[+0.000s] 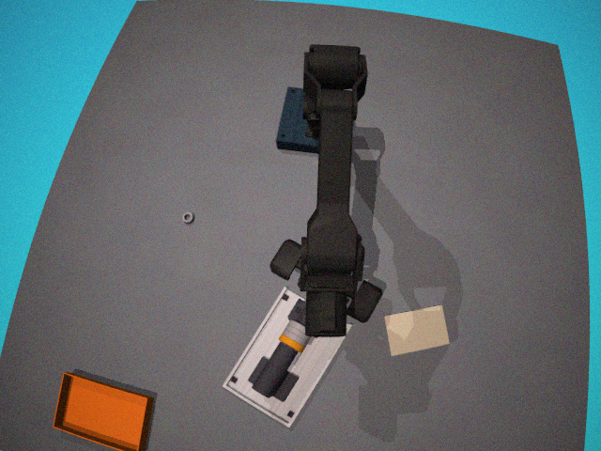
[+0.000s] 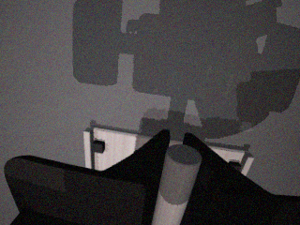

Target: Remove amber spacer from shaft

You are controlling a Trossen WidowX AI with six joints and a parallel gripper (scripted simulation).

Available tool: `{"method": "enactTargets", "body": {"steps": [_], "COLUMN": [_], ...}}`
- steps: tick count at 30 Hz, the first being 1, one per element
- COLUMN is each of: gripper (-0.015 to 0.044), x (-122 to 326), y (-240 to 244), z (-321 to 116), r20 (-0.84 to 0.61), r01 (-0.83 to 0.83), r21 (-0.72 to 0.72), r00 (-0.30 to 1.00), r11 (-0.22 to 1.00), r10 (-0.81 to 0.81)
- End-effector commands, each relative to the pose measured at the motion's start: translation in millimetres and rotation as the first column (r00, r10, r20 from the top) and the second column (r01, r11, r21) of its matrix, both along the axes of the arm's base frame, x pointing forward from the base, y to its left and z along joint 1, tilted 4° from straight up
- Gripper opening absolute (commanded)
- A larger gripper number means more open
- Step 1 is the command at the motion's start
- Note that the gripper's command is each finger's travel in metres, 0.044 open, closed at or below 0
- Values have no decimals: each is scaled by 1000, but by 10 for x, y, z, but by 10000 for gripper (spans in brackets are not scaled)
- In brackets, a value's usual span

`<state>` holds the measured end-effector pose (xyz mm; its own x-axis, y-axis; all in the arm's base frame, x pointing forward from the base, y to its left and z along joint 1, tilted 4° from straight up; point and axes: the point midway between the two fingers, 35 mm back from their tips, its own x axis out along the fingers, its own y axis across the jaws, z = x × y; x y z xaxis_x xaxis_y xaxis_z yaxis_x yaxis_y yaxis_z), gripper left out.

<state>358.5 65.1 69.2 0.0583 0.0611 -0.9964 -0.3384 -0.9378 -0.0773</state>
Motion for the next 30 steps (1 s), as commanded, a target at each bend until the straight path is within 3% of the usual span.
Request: {"method": "enactTargets", "body": {"steps": [1,30], "gripper": [0,0], "x": [-10,-43], "y": [5,17], "z": [1,0], "r20": [-2,-2], "r01": [3,3], "r21": [2,2], "r00": [1000,1000], "r11": [1000,1000], "r10": [-3,-3]}}
